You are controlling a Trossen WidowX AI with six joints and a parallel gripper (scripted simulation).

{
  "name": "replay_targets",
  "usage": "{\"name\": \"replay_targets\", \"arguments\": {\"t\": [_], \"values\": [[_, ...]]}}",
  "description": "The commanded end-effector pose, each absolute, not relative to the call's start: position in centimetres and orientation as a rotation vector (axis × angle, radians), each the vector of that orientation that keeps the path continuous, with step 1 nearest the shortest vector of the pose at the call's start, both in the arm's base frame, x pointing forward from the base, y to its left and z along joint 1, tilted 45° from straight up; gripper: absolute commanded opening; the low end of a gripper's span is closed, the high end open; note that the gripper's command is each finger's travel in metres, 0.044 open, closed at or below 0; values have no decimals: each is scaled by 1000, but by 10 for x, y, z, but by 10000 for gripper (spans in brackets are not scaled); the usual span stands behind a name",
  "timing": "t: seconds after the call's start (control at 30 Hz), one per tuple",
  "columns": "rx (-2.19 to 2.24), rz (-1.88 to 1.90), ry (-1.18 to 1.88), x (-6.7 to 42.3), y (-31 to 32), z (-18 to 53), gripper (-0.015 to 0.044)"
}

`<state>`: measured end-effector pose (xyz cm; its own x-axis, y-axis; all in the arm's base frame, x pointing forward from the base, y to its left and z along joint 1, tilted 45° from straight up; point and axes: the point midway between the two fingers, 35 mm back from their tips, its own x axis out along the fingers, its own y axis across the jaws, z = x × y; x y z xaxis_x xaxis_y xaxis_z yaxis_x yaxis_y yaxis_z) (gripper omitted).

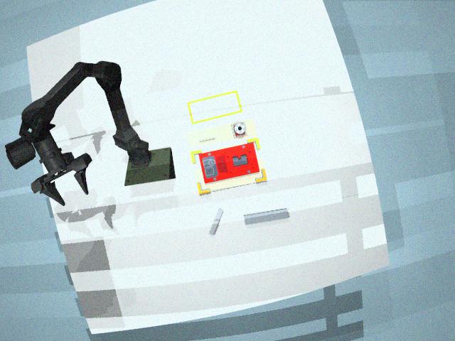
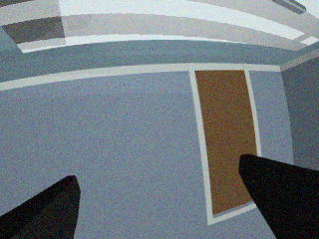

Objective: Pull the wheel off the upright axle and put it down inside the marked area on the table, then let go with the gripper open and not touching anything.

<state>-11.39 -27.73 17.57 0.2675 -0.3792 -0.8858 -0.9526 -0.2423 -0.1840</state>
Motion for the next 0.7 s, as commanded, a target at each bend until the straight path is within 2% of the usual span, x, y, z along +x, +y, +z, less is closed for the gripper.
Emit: {"name": "replay_targets", "arguments": {"t": [0.0, 0.1, 0.67], "values": [[-1772, 948, 1215, -113, -277, 175, 374], [-1797, 1023, 1170, -97, -280, 170, 300], [-2289, 1417, 612, 2, -303, 156, 300]]}}
